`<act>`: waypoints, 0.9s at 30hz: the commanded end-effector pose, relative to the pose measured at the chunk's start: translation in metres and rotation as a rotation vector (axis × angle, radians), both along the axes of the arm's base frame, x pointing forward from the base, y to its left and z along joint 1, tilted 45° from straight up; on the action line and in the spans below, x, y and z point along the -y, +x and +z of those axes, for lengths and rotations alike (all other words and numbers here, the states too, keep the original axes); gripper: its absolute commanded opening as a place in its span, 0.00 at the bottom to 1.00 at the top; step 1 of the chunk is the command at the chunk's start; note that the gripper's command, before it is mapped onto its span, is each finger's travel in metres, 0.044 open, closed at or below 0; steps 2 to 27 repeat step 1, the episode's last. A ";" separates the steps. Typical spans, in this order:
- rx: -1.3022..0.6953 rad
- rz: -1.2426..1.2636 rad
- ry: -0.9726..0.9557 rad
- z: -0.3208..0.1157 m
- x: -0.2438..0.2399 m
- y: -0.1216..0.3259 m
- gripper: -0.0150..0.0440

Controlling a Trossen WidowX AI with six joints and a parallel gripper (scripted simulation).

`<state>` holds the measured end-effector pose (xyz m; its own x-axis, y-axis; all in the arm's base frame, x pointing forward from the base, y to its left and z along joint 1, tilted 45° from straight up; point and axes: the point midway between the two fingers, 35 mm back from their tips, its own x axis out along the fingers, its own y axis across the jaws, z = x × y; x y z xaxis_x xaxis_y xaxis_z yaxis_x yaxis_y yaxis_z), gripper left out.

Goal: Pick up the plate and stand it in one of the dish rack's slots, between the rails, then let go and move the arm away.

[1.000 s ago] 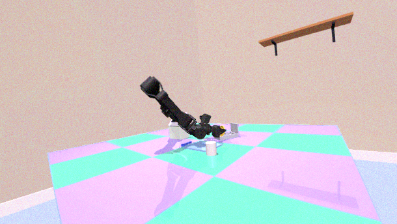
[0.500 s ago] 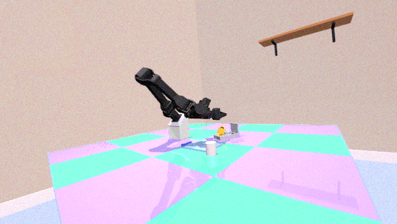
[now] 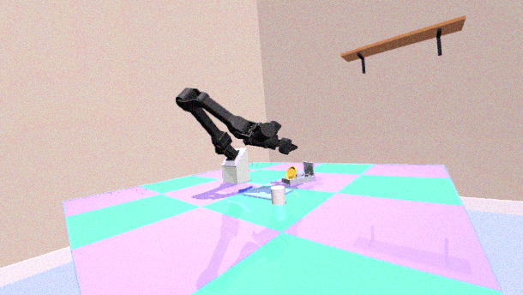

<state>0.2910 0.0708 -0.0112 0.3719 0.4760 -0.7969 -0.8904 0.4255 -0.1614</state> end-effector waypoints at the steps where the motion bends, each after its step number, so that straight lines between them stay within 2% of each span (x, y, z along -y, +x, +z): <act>1: -0.101 -0.084 -0.025 -0.001 -0.002 -0.002 0.93; 27: -0.101 -0.084 -0.025 -0.001 -0.002 -0.002 0.93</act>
